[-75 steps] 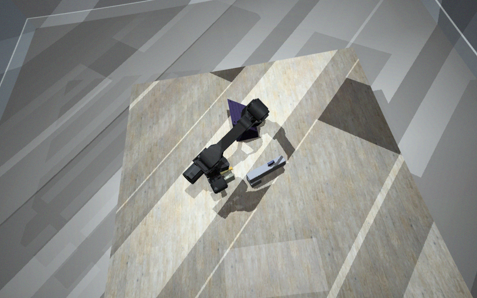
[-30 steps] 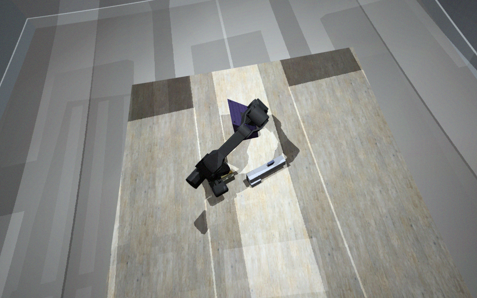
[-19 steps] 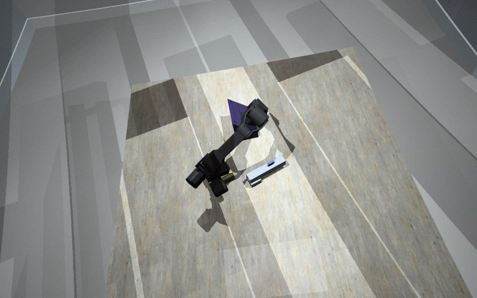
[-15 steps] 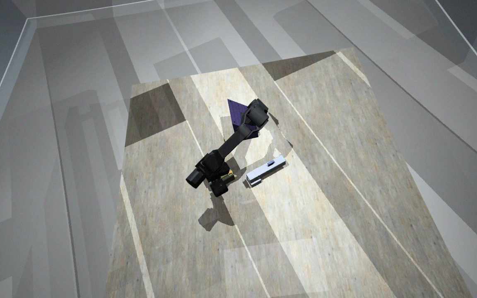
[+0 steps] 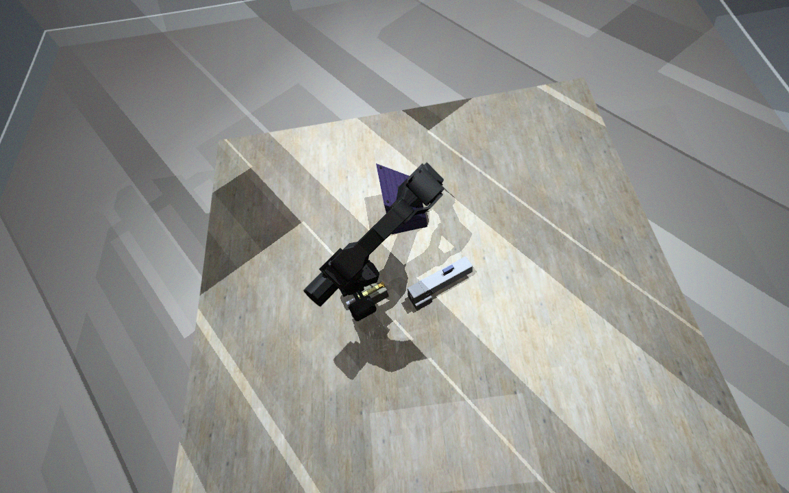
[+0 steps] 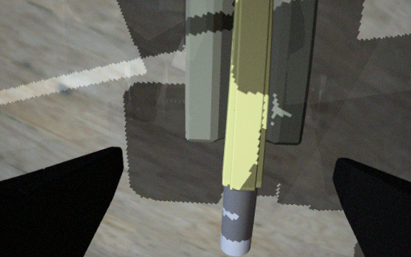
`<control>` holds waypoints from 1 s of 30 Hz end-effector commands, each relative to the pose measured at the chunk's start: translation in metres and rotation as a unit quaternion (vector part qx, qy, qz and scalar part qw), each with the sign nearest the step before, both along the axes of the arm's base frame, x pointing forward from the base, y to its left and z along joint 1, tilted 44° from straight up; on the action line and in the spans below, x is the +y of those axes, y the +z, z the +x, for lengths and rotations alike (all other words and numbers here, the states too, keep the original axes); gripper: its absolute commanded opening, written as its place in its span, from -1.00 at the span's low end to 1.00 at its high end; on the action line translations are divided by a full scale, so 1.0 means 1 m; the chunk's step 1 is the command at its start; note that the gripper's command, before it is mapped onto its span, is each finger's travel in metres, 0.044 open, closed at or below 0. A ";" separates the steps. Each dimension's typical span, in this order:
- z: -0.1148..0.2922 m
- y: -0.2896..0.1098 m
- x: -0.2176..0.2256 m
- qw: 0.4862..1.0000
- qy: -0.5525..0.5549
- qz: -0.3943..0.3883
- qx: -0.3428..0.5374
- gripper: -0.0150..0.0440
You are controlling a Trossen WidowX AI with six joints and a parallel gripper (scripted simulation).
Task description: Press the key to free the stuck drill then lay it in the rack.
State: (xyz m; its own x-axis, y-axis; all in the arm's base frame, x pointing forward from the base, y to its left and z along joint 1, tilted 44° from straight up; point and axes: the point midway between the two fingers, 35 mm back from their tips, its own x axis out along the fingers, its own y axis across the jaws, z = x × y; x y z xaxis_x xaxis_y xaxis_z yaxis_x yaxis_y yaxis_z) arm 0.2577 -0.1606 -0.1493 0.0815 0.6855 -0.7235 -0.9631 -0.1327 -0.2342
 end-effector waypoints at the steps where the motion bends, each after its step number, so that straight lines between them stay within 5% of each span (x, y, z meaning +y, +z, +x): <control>1: 0.000 0.012 -0.013 1.000 0.003 -0.006 -0.004 1.00; 15: -0.001 0.038 -0.046 1.000 -0.023 -0.019 0.006 1.00; 23: 0.000 0.069 -0.123 0.965 -0.219 -0.132 0.054 1.00; 30: -0.009 0.114 -0.201 0.881 -0.421 -0.207 0.064 1.00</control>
State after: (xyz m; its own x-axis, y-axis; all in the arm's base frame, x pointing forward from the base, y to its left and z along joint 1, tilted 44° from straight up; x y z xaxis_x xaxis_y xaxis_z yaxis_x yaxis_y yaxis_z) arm 0.2536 -0.3316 -0.0550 0.3045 0.2169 -0.9275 -0.8640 0.4729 -0.1731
